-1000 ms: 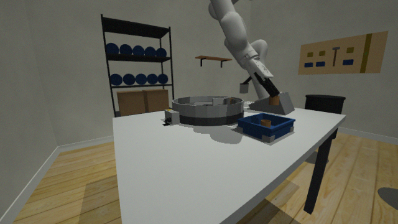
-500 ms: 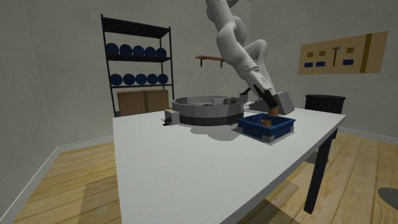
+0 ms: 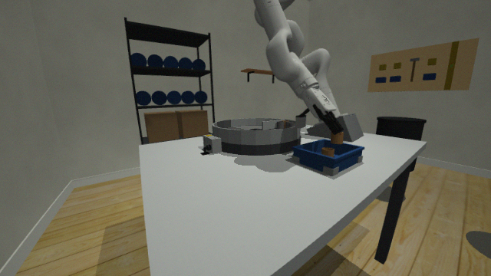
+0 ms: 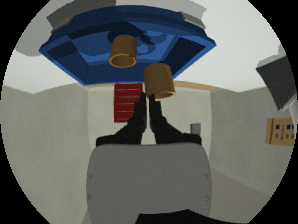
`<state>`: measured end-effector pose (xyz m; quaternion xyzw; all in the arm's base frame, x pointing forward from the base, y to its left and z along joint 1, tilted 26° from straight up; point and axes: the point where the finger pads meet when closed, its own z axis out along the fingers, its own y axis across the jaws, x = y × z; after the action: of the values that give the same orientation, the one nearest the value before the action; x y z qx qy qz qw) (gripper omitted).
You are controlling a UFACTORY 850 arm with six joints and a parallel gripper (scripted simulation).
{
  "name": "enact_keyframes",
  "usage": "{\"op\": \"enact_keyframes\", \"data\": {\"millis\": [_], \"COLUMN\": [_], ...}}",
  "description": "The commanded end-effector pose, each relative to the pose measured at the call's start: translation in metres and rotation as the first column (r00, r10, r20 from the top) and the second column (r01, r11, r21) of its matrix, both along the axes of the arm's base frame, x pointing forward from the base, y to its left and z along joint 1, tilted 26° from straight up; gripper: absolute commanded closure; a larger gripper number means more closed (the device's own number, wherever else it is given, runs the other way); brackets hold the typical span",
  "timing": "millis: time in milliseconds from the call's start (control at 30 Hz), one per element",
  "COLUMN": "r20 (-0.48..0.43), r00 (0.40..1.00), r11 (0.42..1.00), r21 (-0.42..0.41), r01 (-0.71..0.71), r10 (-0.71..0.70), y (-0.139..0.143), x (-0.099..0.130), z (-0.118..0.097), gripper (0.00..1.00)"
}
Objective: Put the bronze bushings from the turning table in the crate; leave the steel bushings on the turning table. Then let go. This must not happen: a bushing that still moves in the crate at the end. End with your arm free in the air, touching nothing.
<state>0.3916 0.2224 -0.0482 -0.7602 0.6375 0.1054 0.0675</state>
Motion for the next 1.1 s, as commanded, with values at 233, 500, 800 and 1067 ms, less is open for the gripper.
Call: {"op": "enact_keyframes", "data": {"millis": [233,500,800,1067], "r20": [0.002,0.002,0.002,0.002], "r00": [1.000,1.000,1.000,1.000], "r11": [1.000,1.000,1.000,1.000], "r21": [0.001,0.001,0.001,0.001], "r01": [0.000,0.000,0.000,0.000], "r10": [0.000,0.000,0.000,0.000], "y": [-0.004,-0.008,-0.015,-0.017], "x": [0.001,0.002,0.002,0.003], "z": [-0.009,-0.018,-0.032,-0.036], "gripper": [1.00,1.00,1.00,1.00]}}
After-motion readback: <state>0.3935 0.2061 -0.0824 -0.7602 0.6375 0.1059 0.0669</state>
